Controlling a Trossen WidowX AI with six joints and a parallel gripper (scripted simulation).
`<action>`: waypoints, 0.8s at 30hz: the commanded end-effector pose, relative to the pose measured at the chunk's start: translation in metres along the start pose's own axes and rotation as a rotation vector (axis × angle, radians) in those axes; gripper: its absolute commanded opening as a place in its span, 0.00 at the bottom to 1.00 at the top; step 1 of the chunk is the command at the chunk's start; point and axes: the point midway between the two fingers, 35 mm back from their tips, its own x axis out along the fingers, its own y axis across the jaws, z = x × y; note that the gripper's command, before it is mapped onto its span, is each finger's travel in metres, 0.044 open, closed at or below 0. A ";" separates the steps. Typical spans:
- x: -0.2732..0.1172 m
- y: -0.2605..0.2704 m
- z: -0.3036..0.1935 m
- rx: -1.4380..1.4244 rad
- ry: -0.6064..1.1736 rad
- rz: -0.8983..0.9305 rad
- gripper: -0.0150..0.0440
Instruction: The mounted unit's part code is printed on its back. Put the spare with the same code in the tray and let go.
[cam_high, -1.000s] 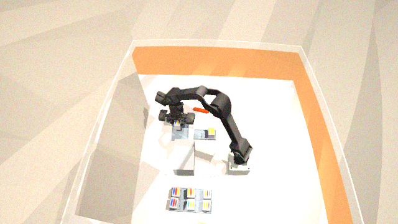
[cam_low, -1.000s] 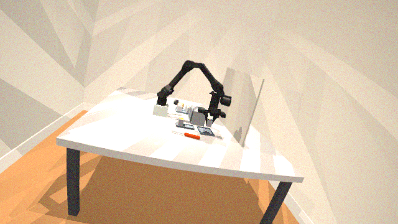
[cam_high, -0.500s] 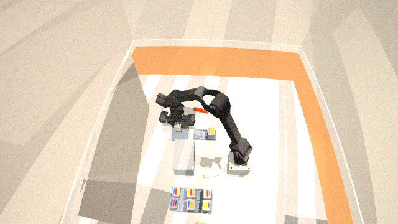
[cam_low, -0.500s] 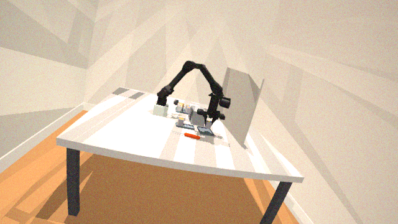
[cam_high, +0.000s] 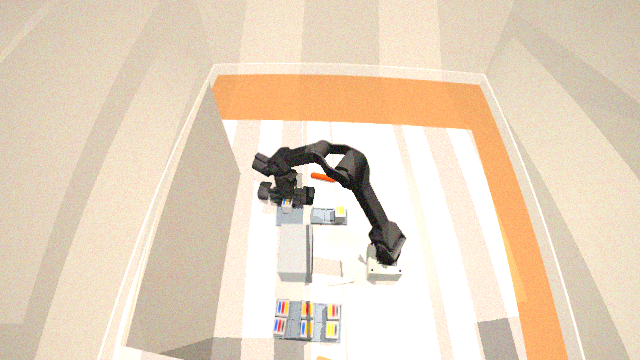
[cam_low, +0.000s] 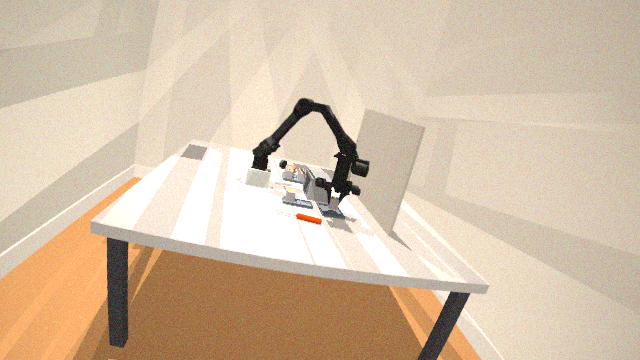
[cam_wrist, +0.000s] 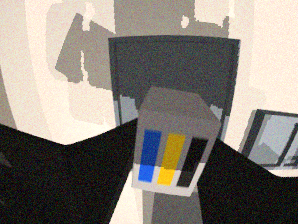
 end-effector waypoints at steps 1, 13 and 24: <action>0.007 -0.004 -0.002 0.004 0.008 -0.010 0.25; 0.007 -0.002 -0.001 0.000 0.002 -0.005 0.39; 0.007 -0.002 -0.001 0.000 0.002 -0.005 0.88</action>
